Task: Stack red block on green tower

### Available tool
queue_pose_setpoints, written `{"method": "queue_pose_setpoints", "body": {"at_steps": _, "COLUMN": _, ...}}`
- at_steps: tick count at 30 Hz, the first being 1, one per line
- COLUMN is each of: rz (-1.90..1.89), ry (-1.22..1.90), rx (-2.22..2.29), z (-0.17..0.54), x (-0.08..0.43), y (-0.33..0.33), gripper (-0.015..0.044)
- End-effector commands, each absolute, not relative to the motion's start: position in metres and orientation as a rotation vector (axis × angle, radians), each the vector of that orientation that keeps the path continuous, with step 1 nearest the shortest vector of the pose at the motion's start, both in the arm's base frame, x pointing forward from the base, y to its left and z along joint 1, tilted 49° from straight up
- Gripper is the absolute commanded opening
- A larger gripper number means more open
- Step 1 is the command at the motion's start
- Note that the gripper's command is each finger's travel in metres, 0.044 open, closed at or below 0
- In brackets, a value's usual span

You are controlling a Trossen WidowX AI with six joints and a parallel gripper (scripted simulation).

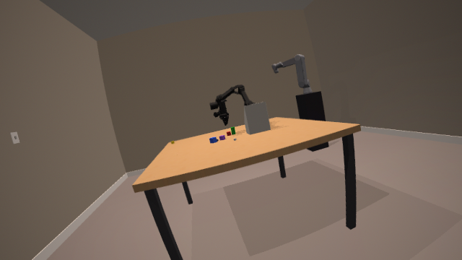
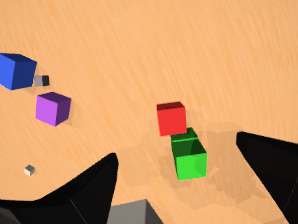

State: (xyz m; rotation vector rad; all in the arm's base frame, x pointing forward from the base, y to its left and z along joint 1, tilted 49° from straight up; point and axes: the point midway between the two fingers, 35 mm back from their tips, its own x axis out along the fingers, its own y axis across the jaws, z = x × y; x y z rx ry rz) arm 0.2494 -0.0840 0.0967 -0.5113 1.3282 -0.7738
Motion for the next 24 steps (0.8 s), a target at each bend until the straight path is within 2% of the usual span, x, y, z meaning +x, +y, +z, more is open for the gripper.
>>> {"method": "queue_pose_setpoints", "body": {"at_steps": 1, "rz": -0.801, "ry": 1.314, "rx": -0.498, "z": 0.096, "x": 0.247, "y": -0.086, "gripper": 0.044}}
{"method": "queue_pose_setpoints", "body": {"at_steps": 24, "rz": -0.802, "ry": 1.313, "rx": -0.499, "z": 0.063, "x": 0.249, "y": -0.126, "gripper": 0.044}}
